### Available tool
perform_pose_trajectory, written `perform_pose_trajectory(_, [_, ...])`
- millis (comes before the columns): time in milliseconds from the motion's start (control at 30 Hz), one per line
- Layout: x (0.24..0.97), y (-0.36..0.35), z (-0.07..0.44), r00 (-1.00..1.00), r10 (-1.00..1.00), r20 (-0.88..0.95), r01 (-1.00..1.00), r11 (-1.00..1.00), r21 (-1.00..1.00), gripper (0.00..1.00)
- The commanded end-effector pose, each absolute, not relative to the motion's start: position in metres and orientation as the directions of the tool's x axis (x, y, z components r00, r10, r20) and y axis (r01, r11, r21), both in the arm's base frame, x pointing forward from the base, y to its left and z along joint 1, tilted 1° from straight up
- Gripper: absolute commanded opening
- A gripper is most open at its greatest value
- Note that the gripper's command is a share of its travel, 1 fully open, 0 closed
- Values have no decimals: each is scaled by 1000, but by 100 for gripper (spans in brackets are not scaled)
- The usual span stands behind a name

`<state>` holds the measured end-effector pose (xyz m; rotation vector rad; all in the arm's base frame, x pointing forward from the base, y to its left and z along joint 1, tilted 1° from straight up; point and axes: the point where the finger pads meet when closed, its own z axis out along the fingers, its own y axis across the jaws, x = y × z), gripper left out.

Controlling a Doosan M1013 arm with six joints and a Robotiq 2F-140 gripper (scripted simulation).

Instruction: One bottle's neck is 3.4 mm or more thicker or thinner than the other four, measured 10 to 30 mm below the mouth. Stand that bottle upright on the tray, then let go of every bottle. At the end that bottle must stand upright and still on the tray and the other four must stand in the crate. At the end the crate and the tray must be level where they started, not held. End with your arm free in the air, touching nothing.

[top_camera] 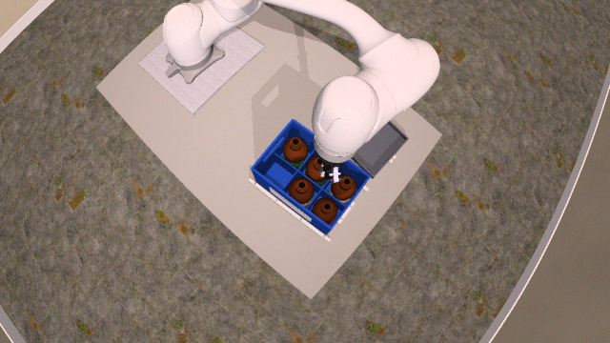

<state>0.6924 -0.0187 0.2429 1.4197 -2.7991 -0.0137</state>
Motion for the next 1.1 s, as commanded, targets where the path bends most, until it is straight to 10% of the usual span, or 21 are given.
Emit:
perform_pose_trajectory(0, [727, -42, 242, -590, -807, -1, -807, 590, 11, 0])
perform_pose_trajectory(233, [753, -64, 241, -590, -807, -1, -807, 590, 11, 0])
perform_pose_trajectory(267, [753, -64, 241, -590, -807, -1, -807, 590, 11, 38])
perform_pose_trajectory(1067, [753, -64, 241, -590, -807, -1, -807, 590, 11, 38])
